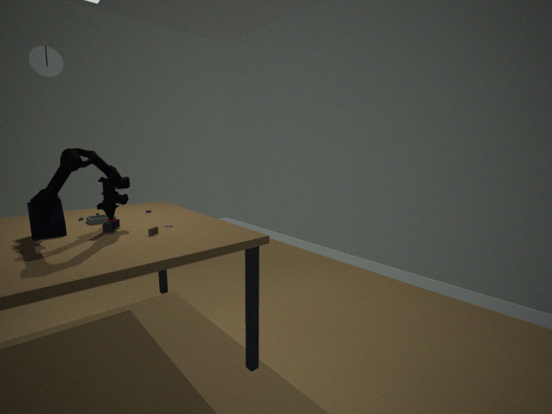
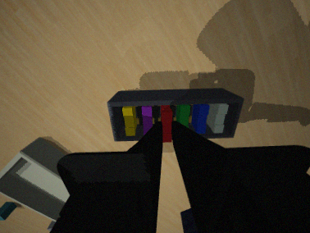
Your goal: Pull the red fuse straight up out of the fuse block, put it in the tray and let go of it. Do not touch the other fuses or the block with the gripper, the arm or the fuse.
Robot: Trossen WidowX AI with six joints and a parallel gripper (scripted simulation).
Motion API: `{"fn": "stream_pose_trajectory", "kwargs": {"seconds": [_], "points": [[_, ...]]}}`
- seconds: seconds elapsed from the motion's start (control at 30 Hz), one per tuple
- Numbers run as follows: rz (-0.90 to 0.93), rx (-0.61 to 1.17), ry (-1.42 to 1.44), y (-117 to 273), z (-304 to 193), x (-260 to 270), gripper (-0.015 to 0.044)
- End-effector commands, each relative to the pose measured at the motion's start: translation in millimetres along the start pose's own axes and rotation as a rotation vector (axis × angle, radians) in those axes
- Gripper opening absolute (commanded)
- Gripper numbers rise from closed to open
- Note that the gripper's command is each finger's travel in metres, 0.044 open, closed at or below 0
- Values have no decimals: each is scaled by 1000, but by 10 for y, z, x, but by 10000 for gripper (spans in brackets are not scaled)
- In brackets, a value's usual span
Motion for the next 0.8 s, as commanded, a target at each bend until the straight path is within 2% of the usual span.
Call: {"fn": "stream_pose_trajectory", "kwargs": {"seconds": [0.0,0.77], "points": [[4,0,-6,27,3,2,0],[3,0,-4,141,1,3,0]]}}
Point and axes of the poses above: the point midway between the two fingers, 35 mm back from their tips, its own y axis back along the fingers, its own x axis across the jaws, z = x × y, the point moved 9 cm from there along y, back along the fingers, and after that the axes turned 5 degrees about y, right-handed, at the moved point
